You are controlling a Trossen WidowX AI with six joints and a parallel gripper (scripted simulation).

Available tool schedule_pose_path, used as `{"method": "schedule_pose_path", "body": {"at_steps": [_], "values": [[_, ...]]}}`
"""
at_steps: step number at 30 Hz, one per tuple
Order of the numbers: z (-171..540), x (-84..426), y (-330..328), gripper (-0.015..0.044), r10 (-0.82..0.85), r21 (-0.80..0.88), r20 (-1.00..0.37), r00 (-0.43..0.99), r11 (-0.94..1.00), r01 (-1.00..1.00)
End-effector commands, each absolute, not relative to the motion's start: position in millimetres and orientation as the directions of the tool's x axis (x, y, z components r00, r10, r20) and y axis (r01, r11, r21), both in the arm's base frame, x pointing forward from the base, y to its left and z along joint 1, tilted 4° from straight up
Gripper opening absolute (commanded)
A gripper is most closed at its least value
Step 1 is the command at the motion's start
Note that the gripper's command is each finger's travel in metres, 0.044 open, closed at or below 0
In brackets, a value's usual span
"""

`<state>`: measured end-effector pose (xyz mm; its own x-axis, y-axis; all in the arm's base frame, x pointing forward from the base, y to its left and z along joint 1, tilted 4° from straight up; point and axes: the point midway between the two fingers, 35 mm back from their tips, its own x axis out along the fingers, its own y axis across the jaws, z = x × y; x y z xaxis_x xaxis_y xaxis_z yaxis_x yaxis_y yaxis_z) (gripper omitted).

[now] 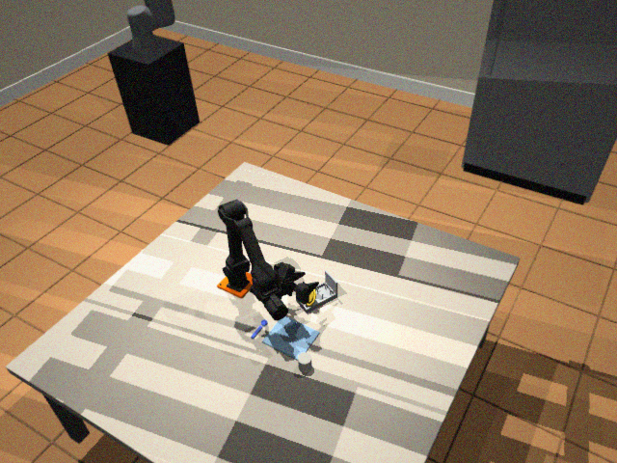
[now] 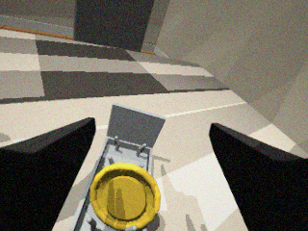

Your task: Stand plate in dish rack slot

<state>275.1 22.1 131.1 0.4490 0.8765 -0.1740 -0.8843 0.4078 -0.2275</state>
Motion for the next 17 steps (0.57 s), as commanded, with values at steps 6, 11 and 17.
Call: {"method": "schedule_pose_path", "body": {"at_steps": [6,11,17], "values": [[170,274,20,0.04,0.876,-0.237,-0.163,0.454,0.412,-0.88],[172,275,15,0.04,0.861,-0.164,-0.241,0.448,0.419,-0.893],[177,275,5,0.04,0.819,-0.041,-0.373,0.436,0.455,-0.89]]}}
